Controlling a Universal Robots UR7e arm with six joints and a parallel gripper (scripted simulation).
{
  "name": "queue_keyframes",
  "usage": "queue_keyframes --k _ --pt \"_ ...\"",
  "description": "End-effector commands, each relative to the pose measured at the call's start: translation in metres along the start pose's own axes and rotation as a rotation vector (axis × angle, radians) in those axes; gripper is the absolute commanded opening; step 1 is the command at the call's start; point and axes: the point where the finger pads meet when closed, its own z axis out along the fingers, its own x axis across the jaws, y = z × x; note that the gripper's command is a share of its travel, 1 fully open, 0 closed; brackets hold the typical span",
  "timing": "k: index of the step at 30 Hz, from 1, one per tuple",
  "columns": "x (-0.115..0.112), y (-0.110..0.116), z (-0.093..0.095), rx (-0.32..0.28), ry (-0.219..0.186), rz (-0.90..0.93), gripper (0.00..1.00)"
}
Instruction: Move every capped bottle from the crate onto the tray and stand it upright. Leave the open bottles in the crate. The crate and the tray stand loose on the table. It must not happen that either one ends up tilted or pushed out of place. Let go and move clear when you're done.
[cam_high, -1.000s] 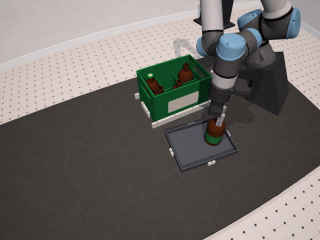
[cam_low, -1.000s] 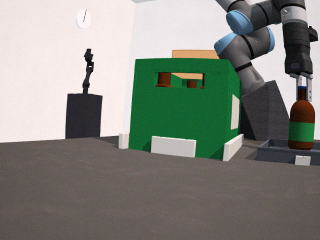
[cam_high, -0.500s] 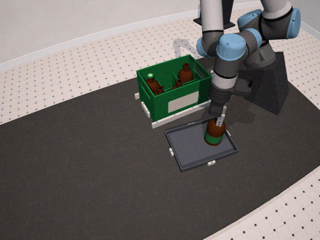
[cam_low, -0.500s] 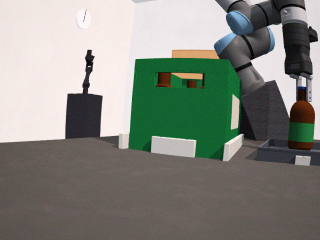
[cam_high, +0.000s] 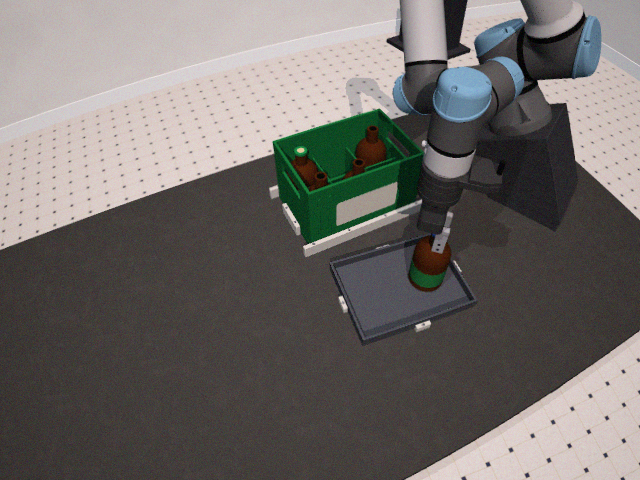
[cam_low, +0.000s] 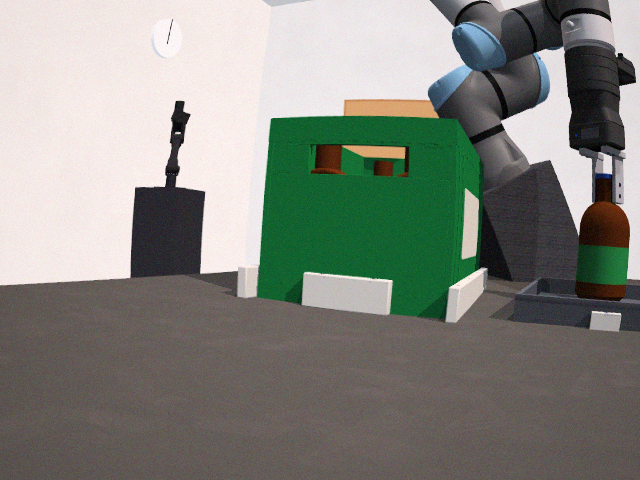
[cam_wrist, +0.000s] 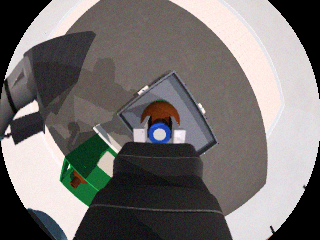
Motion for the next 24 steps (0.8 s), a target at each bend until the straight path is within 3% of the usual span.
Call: queue_keyframes --k 1,18,19,24 --pt "-0.0022 -0.0011 0.0027 0.003 -0.005 -0.001 0.00" --pt "-0.0026 -0.0012 0.0030 0.003 -0.005 -0.001 0.00" --pt "-0.0003 -0.0001 0.0004 0.000 0.001 0.000 1.00" --pt "-0.0003 -0.0001 0.0004 0.000 0.001 0.000 1.00"
